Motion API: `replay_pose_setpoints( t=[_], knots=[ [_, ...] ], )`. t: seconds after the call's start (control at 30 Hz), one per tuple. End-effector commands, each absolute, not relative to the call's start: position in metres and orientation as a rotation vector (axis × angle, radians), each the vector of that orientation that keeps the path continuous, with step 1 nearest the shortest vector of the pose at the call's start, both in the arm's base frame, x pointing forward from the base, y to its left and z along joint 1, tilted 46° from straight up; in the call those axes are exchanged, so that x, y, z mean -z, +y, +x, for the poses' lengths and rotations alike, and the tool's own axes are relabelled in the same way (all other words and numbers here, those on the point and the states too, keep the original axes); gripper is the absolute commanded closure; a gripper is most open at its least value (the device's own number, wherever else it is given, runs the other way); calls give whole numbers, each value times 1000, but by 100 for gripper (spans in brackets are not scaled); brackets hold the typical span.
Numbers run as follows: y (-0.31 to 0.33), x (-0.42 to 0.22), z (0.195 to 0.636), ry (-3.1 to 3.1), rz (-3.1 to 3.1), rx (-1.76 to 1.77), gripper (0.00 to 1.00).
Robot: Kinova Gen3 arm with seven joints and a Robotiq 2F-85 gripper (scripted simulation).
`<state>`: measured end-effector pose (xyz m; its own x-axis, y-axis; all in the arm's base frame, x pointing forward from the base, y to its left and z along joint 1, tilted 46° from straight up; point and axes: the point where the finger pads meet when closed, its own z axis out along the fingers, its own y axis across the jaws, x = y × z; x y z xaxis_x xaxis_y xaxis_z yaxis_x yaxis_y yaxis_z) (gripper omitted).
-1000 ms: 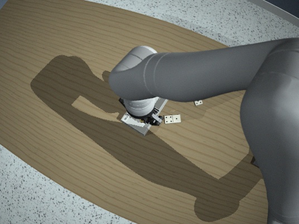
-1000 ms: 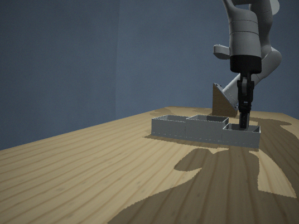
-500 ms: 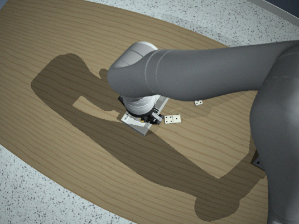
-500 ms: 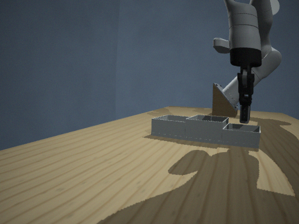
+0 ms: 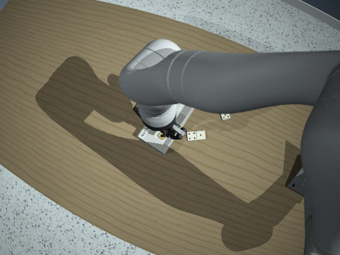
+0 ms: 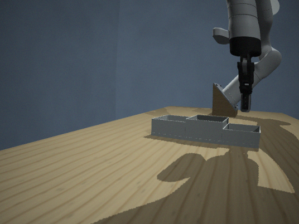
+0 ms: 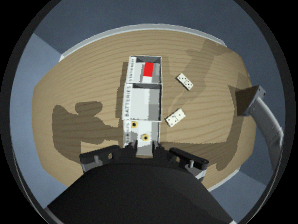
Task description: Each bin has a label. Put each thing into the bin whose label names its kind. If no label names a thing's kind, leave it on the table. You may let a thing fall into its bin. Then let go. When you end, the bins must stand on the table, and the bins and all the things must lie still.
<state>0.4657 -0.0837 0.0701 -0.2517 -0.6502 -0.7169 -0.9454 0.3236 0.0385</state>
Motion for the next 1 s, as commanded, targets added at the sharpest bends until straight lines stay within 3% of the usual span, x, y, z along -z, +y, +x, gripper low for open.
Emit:
replay_pose_setpoints(
  t=[0.0, 0.13, 0.17, 0.97],
  knots=[
    [-87, -71, 466, 1998, -1397, -629, 69],
    [-88, -71, 466, 1998, -1397, -629, 69],
    [-91, -74, 465, 1998, -1397, -629, 0],
    [-151, -135, 447, 1998, -1397, -629, 0]
  ],
)
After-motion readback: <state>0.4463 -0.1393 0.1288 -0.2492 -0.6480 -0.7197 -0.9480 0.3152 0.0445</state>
